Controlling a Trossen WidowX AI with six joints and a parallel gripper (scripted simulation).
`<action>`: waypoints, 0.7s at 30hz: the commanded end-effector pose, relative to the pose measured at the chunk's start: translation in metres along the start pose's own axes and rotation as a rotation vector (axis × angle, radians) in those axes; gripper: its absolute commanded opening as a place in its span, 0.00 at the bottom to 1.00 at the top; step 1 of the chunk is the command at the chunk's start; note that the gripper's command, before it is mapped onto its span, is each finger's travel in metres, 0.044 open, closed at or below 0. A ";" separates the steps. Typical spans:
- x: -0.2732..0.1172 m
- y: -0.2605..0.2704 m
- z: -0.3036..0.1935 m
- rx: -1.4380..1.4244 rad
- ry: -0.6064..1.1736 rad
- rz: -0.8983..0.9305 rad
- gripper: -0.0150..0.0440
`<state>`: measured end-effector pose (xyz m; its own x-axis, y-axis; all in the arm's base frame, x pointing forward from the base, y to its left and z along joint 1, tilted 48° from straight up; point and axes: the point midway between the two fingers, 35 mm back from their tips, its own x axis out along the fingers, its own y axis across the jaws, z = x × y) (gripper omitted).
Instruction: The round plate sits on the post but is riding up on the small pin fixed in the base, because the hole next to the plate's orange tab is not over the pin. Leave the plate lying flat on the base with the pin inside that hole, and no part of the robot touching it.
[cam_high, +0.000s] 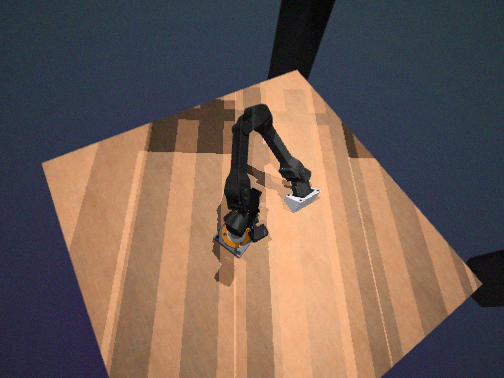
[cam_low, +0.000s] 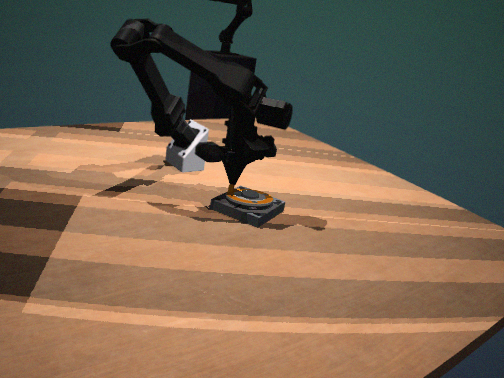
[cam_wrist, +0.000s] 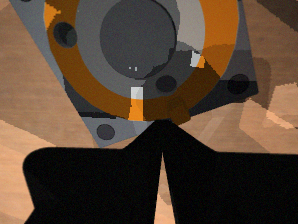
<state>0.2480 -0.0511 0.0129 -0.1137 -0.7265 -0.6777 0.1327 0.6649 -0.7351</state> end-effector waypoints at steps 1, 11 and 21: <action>0.001 -0.008 0.003 0.002 -0.004 -0.005 0.25; 0.001 -0.017 0.009 0.002 -0.004 -0.005 0.25; 0.000 -0.027 0.018 0.003 -0.004 -0.006 0.25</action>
<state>0.2576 -0.0680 0.0274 -0.1148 -0.7276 -0.6763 0.1311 0.6637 -0.7364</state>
